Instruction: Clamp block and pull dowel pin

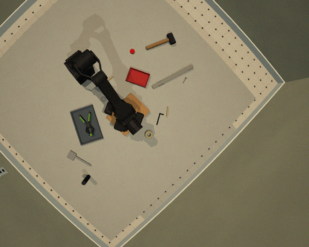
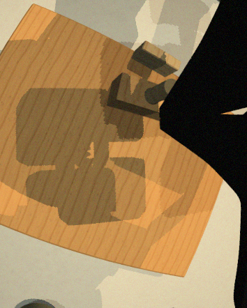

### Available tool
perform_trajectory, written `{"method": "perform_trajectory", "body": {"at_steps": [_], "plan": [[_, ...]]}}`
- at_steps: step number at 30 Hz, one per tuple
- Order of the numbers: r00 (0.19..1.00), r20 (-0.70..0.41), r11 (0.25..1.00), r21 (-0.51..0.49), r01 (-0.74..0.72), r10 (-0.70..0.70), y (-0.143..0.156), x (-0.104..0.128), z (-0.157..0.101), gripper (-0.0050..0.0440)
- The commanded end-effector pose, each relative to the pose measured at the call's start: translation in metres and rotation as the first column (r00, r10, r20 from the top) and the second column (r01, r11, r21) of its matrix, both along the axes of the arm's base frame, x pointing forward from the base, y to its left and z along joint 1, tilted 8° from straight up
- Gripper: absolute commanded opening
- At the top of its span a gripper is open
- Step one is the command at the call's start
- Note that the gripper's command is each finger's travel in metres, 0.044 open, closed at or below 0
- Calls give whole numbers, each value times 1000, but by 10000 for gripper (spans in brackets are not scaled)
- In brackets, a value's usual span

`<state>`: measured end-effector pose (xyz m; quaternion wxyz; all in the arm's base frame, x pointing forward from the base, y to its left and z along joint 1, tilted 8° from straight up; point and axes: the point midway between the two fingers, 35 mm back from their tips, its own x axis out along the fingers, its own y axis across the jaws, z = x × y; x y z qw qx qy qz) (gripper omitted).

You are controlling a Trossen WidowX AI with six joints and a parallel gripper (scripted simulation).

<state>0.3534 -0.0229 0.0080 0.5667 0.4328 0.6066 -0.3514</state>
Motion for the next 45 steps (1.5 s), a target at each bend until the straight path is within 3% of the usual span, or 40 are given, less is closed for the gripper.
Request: {"method": "perform_trajectory", "body": {"at_steps": [1,31,45], "plan": [[999,-7,999,5,53,-53,0,2,-3,0],[914,-55,915,0,403,-403,0,6,-12,0],[917,-54,918,-4,396,-396,-1,5,-11,0]]}}
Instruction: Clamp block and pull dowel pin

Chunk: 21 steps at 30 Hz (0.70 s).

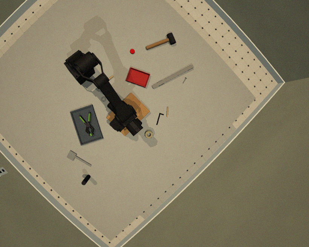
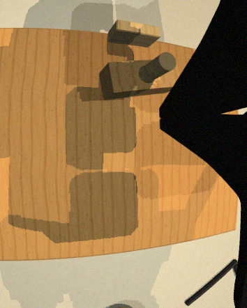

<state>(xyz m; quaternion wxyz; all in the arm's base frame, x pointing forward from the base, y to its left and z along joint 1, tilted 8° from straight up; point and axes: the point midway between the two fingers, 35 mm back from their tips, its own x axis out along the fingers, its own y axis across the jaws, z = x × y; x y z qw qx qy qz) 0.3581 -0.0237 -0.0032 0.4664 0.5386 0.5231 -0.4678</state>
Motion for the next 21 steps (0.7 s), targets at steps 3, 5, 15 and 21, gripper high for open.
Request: {"method": "perform_trajectory", "body": {"at_steps": [3,5,15,21], "plan": [[1000,0,1000,0,1,-1,0,0,0,0],[1000,0,1000,2,9,-9,0,1,-1,0],[1000,-1,1000,4,19,-19,1,2,-8,0],[1000,-1,1000,4,19,-19,2,3,-18,0]]}}
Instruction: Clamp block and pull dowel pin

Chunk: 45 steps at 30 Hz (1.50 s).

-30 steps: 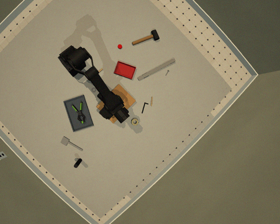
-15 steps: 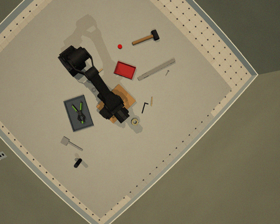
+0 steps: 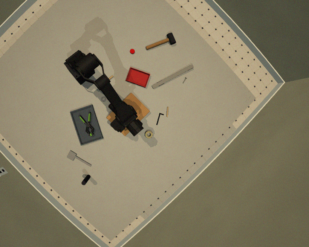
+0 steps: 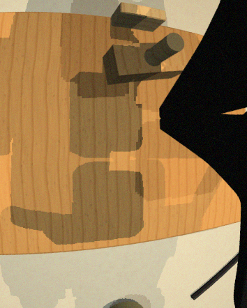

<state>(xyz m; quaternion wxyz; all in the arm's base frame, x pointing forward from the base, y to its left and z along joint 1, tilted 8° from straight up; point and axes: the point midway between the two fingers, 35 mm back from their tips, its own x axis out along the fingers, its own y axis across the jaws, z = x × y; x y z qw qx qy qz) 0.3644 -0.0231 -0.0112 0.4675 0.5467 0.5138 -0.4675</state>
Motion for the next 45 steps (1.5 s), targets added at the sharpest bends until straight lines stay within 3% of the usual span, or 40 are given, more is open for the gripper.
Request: {"method": "perform_trajectory", "body": {"at_steps": [1,30,45], "plan": [[1000,-19,1000,6,2,-2,2,-3,-12,0],[1000,-19,1000,6,2,-2,8,-4,-52,0],[1000,-19,1000,6,2,-2,7,-22,-47,0]]}}
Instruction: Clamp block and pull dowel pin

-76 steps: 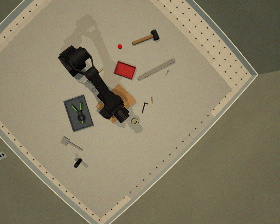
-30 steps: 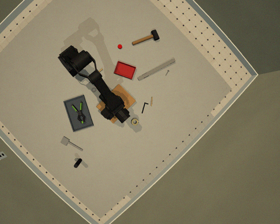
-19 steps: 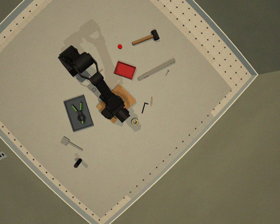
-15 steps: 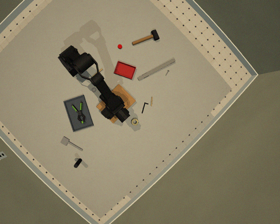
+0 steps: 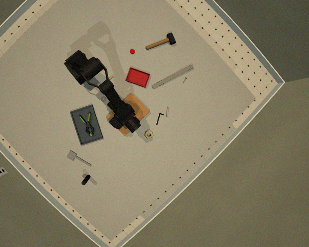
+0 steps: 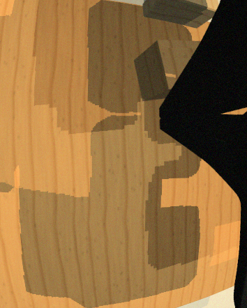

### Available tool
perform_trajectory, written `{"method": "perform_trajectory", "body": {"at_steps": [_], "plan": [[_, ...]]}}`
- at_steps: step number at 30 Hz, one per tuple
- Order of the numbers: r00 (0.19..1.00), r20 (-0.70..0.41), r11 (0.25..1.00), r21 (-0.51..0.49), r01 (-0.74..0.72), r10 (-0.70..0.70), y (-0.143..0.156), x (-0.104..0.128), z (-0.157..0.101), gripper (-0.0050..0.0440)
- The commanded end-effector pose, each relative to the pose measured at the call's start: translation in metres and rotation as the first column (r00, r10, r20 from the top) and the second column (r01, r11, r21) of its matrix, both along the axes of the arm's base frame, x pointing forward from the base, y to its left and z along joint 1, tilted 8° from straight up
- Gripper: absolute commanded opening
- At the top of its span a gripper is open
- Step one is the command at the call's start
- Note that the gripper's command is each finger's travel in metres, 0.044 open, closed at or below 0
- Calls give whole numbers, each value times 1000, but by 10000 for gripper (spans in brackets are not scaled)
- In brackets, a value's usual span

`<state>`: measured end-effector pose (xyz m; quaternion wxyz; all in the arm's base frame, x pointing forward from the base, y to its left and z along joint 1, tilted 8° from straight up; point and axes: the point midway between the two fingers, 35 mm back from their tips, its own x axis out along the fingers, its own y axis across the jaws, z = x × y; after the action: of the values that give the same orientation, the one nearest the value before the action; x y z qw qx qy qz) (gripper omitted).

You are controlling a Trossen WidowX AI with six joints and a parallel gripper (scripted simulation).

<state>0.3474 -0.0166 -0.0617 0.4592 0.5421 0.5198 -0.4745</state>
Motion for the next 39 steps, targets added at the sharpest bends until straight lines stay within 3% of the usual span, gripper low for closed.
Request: {"method": "perform_trajectory", "body": {"at_steps": [1,12,20,39], "plan": [[1000,8,1000,3,-1,1,1,-9,3,0],[1000,8,1000,3,-1,1,1,-33,3,0],[1000,8,1000,3,-1,1,0,-9,3,0],[1000,12,1000,0,0,0,-2,-12,16,0]]}}
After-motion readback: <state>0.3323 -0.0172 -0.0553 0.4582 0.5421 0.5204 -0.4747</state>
